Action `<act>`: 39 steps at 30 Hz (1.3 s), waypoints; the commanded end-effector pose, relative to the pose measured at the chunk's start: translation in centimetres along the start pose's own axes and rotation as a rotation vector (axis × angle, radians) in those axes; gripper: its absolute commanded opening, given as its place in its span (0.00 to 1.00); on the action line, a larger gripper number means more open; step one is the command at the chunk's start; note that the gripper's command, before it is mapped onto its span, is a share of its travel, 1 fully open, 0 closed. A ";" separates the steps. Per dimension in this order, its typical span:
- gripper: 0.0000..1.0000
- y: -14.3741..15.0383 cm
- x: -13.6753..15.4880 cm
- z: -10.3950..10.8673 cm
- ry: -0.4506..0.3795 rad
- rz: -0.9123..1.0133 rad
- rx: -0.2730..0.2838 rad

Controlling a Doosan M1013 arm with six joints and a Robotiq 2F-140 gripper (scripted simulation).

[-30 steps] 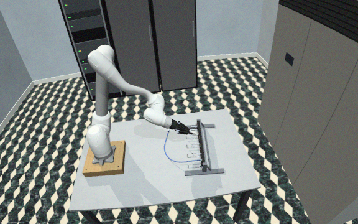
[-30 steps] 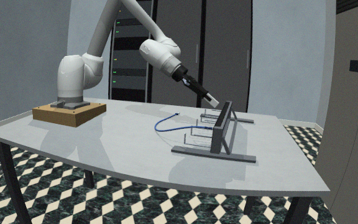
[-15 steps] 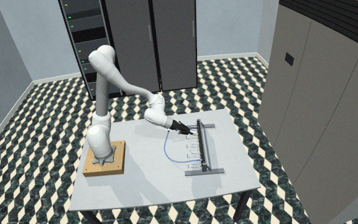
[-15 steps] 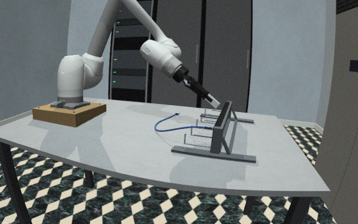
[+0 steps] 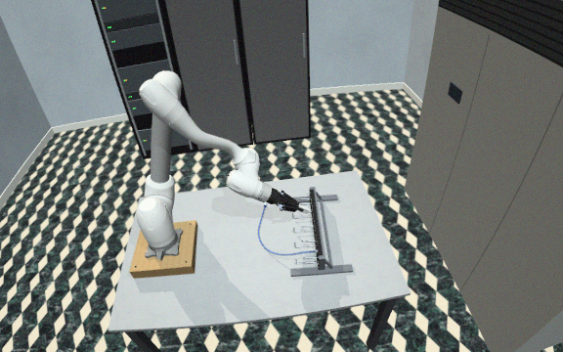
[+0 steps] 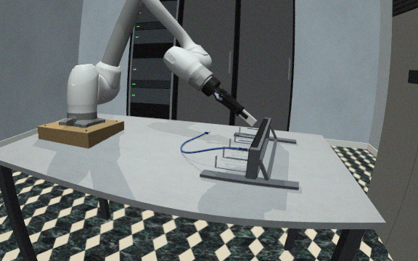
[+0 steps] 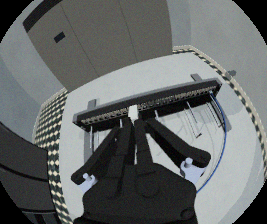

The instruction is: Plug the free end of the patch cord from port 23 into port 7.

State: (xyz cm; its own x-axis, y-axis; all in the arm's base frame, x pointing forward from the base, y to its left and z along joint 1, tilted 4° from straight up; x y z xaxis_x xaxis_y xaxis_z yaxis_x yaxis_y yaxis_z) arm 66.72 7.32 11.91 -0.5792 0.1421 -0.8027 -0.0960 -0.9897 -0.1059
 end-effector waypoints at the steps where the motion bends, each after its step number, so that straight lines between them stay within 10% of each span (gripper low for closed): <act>1: 0.00 0.0 0.0 0.0 0.000 0.000 0.000; 22: 0.00 0.0 0.0 0.6 0.000 0.000 0.000; 39: 0.00 0.0 0.0 11.3 0.000 0.000 0.000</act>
State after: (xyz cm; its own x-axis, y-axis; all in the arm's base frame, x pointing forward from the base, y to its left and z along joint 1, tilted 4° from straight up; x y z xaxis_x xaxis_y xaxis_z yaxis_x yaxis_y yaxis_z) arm 59.43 7.45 17.09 -0.5784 0.1427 -0.8032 -0.0933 -0.9897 -0.1086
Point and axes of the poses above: the point where the finger pads meet when closed, its own z axis back along the fingers, its own y axis across the jaws, x = y × z, the point moved 8 cm from there along z, back along the fingers, and after that the axes turned 3 degrees about -z, right-handed, at the moved point
